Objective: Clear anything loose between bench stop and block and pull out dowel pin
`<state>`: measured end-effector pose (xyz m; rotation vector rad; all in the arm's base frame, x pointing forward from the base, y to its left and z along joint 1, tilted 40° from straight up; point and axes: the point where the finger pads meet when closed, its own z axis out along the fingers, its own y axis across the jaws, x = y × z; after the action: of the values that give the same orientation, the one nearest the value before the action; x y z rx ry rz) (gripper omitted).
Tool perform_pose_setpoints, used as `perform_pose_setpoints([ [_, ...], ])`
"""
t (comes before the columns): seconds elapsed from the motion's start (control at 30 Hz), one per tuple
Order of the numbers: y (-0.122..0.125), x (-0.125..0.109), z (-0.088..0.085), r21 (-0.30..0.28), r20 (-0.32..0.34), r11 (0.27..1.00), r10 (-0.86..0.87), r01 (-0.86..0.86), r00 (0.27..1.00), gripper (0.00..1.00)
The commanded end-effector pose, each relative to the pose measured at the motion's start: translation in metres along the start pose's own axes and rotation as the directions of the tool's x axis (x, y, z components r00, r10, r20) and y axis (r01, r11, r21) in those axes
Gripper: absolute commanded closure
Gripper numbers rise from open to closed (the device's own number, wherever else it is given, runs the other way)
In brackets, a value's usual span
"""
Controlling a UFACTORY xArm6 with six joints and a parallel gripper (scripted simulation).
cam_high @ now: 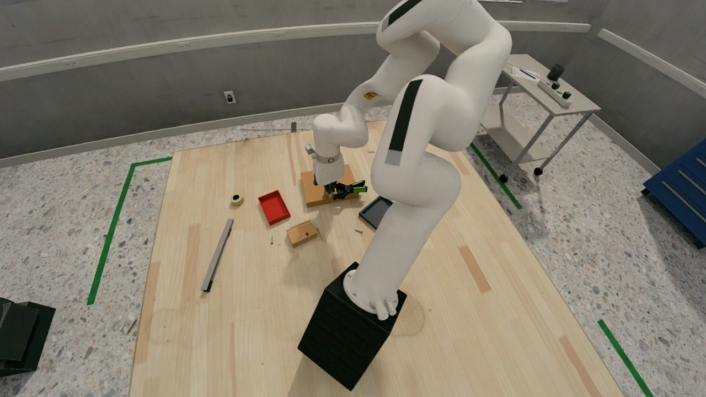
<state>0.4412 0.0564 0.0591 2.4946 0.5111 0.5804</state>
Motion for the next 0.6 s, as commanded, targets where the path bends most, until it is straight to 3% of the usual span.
perform_pose_setpoints([
  [0.0, 0.0, 0.0011, -0.0007, 0.0, -0.002, 1.0, -0.025, 0.025, 1.0, 1.0],
  [0.57, 0.0, 0.0011, -0.0008, 0.0, -0.002, 0.995, -0.101, 0.101, 0.995, 1.0],
])
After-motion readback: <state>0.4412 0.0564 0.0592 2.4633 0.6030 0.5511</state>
